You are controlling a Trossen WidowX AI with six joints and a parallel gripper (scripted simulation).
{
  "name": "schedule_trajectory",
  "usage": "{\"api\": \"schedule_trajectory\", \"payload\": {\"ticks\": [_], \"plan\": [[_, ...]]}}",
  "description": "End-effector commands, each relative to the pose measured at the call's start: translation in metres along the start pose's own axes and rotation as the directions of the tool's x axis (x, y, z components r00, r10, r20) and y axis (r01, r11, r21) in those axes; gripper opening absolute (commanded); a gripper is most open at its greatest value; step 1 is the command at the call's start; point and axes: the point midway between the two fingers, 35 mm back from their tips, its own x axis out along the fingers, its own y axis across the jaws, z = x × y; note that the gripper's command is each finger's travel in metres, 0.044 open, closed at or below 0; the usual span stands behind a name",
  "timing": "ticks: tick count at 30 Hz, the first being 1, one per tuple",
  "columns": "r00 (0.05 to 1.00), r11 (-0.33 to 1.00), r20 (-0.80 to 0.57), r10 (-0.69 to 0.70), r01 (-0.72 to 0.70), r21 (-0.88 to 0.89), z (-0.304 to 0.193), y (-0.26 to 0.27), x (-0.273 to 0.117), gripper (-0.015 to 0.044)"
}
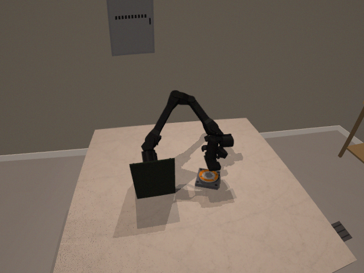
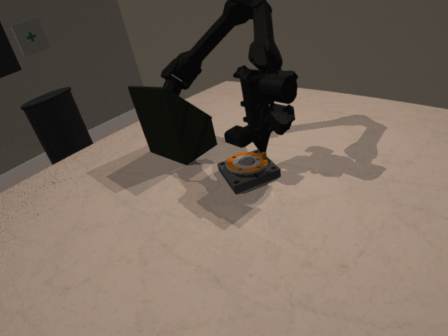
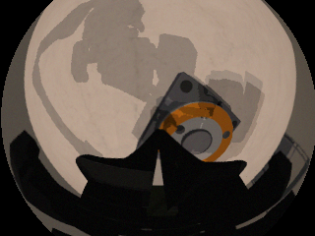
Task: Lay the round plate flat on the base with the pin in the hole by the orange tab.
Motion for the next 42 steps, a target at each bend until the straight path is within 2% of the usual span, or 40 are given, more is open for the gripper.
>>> {"api": "schedule_trajectory", "payload": {"ticks": [1, 42], "plan": [[1.0, 1.0, 0.023, -0.017, 0.018, -0.022, 0.008, -0.003, -0.002, 0.0], [1.0, 1.0, 0.024, -0.018, 0.019, -0.023, 0.03, -0.027, -0.005, 0.0]]}}
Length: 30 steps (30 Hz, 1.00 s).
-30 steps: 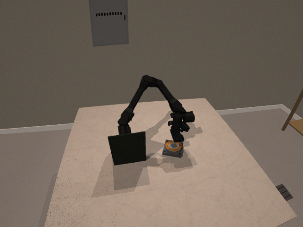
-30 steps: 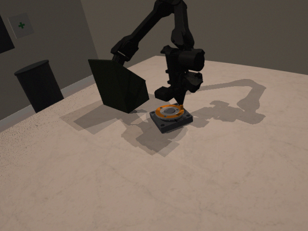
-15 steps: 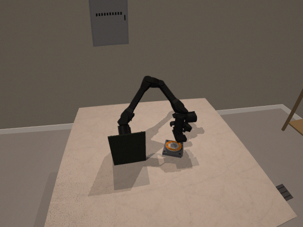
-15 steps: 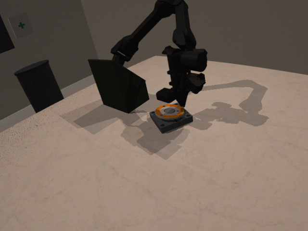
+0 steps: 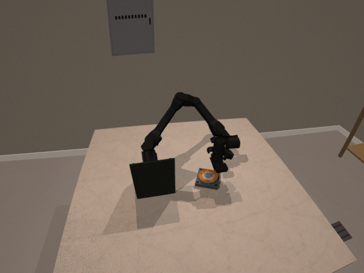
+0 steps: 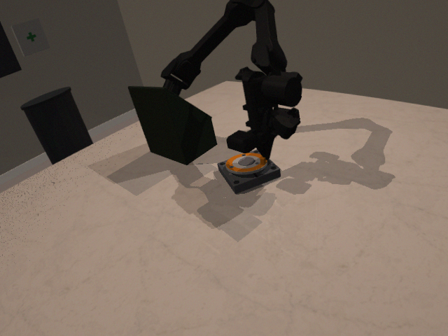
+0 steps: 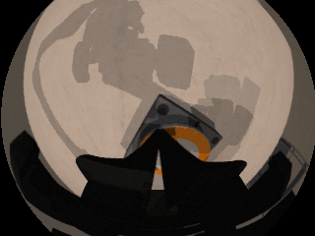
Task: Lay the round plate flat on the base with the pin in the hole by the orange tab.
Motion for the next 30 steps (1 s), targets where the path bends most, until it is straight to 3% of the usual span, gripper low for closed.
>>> {"api": "schedule_trajectory", "payload": {"ticks": [1, 30], "plan": [[1.0, 1.0, 0.0, -0.007, 0.007, 0.001, 0.002, -0.007, -0.001, 0.0], [1.0, 1.0, 0.001, -0.008, 0.008, 0.001, 0.006, -0.031, -0.006, 0.0]]}}
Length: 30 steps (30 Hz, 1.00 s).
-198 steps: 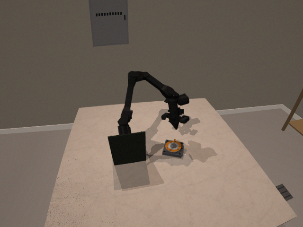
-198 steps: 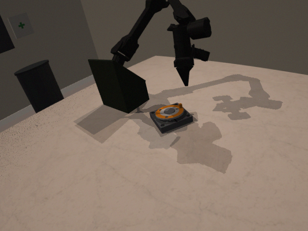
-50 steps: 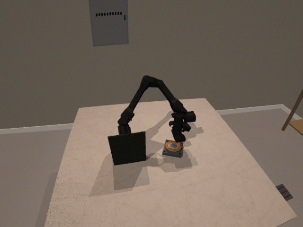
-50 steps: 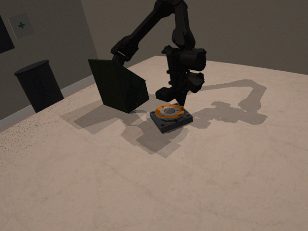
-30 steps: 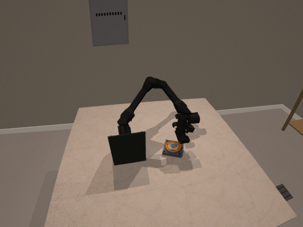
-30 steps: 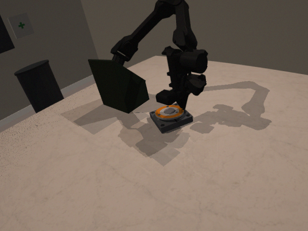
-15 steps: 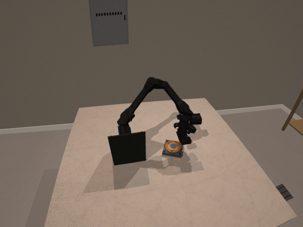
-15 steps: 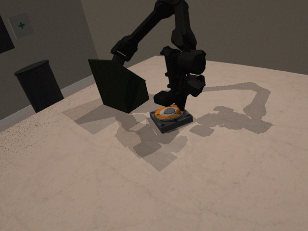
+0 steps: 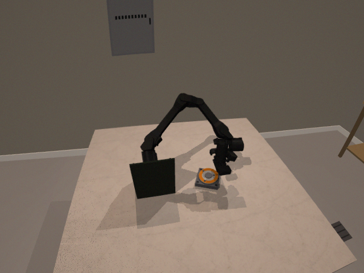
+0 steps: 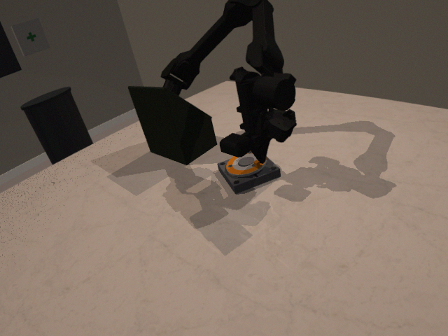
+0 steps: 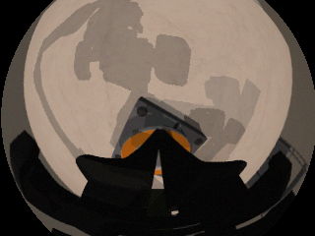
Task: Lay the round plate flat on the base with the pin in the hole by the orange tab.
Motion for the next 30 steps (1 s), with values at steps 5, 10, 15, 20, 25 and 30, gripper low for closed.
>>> {"api": "schedule_trajectory", "payload": {"ticks": [5, 10, 15, 20, 25, 30], "plan": [[1.0, 1.0, -0.003, -0.007, 0.007, 0.001, -0.002, -0.009, 0.001, 0.0], [1.0, 1.0, -0.003, -0.008, 0.008, 0.001, -0.002, -0.012, 0.001, 0.0], [1.0, 1.0, -0.003, -0.008, 0.008, 0.001, -0.002, -0.014, 0.002, 0.0], [1.0, 1.0, -0.003, -0.01, 0.01, 0.001, -0.002, -0.013, -0.022, 0.0], [1.0, 1.0, -0.003, -0.01, 0.01, 0.001, -0.006, -0.012, -0.042, 0.0], [1.0, 1.0, -0.002, -0.005, 0.005, 0.009, -0.005, -0.012, -0.036, 0.0]]}}
